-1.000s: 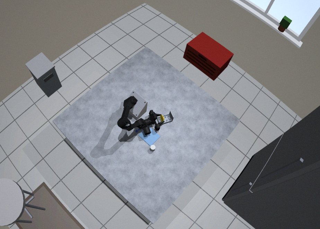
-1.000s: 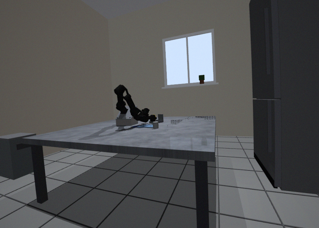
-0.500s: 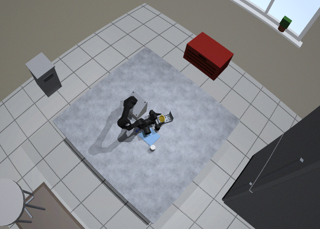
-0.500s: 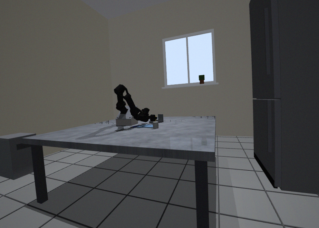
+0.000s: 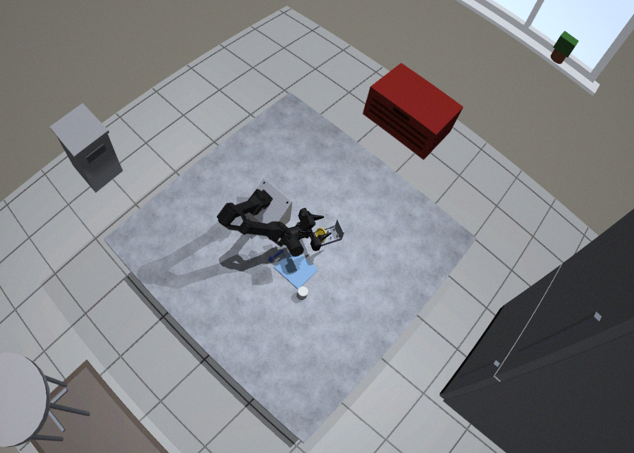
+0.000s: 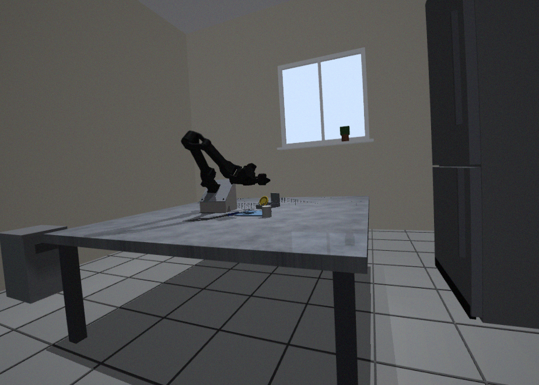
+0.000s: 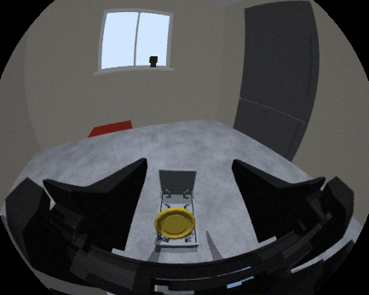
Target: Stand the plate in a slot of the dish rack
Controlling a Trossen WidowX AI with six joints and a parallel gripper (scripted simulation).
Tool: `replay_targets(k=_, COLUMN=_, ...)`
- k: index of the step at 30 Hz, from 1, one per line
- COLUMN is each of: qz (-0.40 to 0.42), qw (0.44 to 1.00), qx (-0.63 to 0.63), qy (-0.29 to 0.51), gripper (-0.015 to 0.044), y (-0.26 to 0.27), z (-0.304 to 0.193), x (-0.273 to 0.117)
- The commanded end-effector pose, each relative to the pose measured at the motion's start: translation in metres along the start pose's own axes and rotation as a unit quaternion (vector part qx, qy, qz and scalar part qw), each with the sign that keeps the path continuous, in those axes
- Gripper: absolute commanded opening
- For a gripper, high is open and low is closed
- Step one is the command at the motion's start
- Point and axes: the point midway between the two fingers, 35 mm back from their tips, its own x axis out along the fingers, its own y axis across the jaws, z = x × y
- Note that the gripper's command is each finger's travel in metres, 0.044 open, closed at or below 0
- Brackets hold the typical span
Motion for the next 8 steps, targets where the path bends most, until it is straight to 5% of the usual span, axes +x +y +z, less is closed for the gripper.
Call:
replay_targets(k=1, qz=0.002, qw=1.0, qx=0.009, qy=0.003, gripper=0.04, y=0.0027, z=0.006, x=-0.0011)
replay_targets(k=8, qz=0.031, qw=0.993, qx=0.095, qy=0.059, gripper=0.04, y=0.0063, z=0.0037, x=0.0044)
